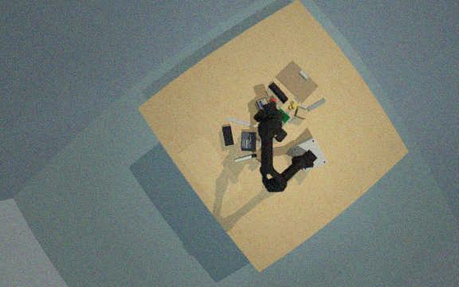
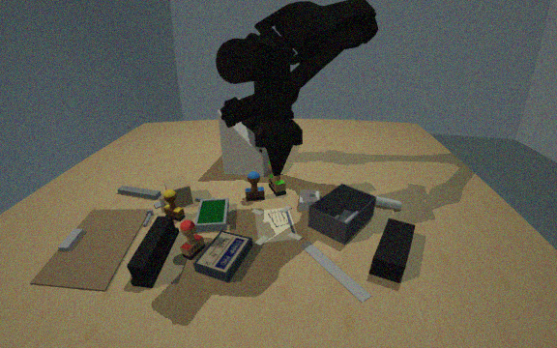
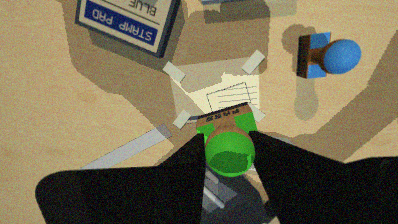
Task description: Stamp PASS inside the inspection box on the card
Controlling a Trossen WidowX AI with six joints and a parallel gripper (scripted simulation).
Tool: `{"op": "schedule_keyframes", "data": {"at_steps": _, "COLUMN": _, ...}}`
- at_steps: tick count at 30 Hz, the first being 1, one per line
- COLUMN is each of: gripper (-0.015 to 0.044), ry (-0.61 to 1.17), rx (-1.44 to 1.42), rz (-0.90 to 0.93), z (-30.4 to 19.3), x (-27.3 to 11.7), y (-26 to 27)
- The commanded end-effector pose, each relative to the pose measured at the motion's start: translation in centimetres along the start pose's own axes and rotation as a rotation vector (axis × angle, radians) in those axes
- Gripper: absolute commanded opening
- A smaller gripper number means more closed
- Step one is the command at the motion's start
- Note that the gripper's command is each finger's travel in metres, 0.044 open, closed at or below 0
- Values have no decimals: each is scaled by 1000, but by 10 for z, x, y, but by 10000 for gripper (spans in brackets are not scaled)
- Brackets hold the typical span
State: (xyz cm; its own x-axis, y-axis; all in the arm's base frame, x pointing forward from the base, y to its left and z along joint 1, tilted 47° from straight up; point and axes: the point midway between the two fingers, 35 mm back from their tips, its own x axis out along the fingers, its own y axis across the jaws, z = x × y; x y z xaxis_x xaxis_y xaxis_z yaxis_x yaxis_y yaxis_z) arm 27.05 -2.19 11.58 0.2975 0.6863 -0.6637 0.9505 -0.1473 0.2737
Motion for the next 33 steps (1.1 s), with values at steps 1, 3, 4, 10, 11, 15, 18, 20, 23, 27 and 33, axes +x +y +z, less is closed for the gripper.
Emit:
{"op": "schedule_keyframes", "data": {"at_steps": 1, "gripper": 0, "ry": -3, "rx": -3, "rz": 3, "z": 0, "x": -2, "y": 15}}
{"op": "schedule_keyframes", "data": {"at_steps": 3, "gripper": 0, "ry": -3, "rx": -3, "rz": 3, "z": 0, "x": -2, "y": 23}}
{"op": "schedule_keyframes", "data": {"at_steps": 4, "gripper": 0, "ry": -3, "rx": -4, "rz": 3, "z": 0, "x": -2, "y": 27}}
{"op": "schedule_keyframes", "data": {"at_steps": 10, "gripper": 0, "ry": -3, "rx": -6, "rz": 4, "z": 1, "x": -2, "y": 51}}
{"op": "schedule_keyframes", "data": {"at_steps": 11, "gripper": 0, "ry": -3, "rx": -7, "rz": 5, "z": 1, "x": -1, "y": 56}}
{"op": "schedule_keyframes", "data": {"at_steps": 15, "gripper": 0, "ry": -3, "rx": -9, "rz": 5, "z": 1, "x": 0, "y": 71}}
{"op": "schedule_keyframes", "data": {"at_steps": 18, "gripper": 0, "ry": -2, "rx": -10, "rz": 6, "z": 1, "x": 2, "y": 83}}
{"op": "schedule_keyframes", "data": {"at_steps": 20, "gripper": 0, "ry": -2, "rx": -11, "rz": 6, "z": 1, "x": 3, "y": 91}}
{"op": "schedule_keyframes", "data": {"at_steps": 23, "gripper": 0, "ry": -1, "rx": -12, "rz": 7, "z": 1, "x": 5, "y": 102}}
{"op": "schedule_keyframes", "data": {"at_steps": 27, "gripper": 0, "ry": -1, "rx": -13, "rz": 8, "z": 1, "x": 7, "y": 108}}
{"op": "schedule_keyframes", "data": {"at_steps": 33, "gripper": 0, "ry": -1, "rx": -13, "rz": 7, "z": 2, "x": 14, "y": 108}}
